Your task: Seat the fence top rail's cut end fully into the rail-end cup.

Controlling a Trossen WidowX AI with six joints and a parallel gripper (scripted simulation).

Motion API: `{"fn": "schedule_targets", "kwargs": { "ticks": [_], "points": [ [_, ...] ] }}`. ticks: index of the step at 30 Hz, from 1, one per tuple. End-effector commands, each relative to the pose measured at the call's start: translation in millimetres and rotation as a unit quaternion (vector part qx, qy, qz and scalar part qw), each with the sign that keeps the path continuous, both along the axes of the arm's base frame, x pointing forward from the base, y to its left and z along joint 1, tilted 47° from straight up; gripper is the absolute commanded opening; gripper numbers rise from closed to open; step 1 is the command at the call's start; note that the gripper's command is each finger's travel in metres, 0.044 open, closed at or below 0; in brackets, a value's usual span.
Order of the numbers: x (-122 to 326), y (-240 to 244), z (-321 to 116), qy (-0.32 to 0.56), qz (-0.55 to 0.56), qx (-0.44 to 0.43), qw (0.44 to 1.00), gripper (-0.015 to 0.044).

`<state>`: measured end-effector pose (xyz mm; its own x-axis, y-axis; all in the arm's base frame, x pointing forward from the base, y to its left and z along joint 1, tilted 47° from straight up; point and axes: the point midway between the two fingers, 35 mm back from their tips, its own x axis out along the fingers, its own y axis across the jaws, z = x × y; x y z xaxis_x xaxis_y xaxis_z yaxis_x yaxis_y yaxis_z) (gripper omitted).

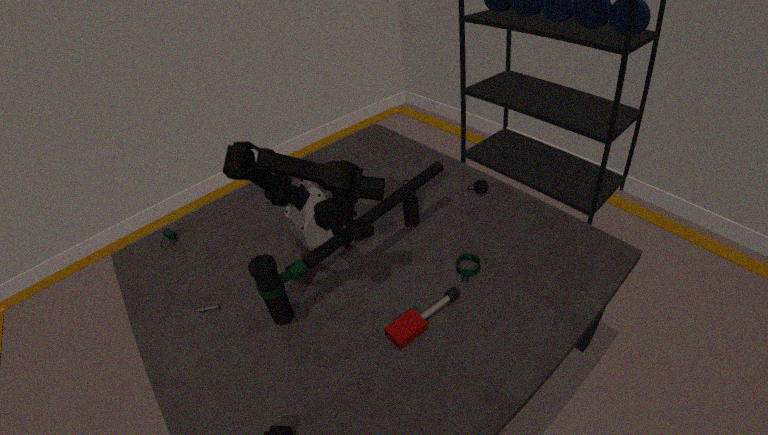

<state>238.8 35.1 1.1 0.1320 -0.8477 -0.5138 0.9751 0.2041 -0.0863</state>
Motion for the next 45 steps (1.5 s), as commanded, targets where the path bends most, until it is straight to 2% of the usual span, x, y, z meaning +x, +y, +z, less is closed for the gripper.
{"fn": "schedule_targets", "kwargs": {
  "ticks": [1, 45],
  "points": [
    [2.5, 7.0, 1.7, -0.002, 0.002, 0.004, 1.000, 0.0000],
    [3.9, -9.3, 12.6, 0.005, -0.004, -0.001, 1.000, 0.0000]
  ]
}}
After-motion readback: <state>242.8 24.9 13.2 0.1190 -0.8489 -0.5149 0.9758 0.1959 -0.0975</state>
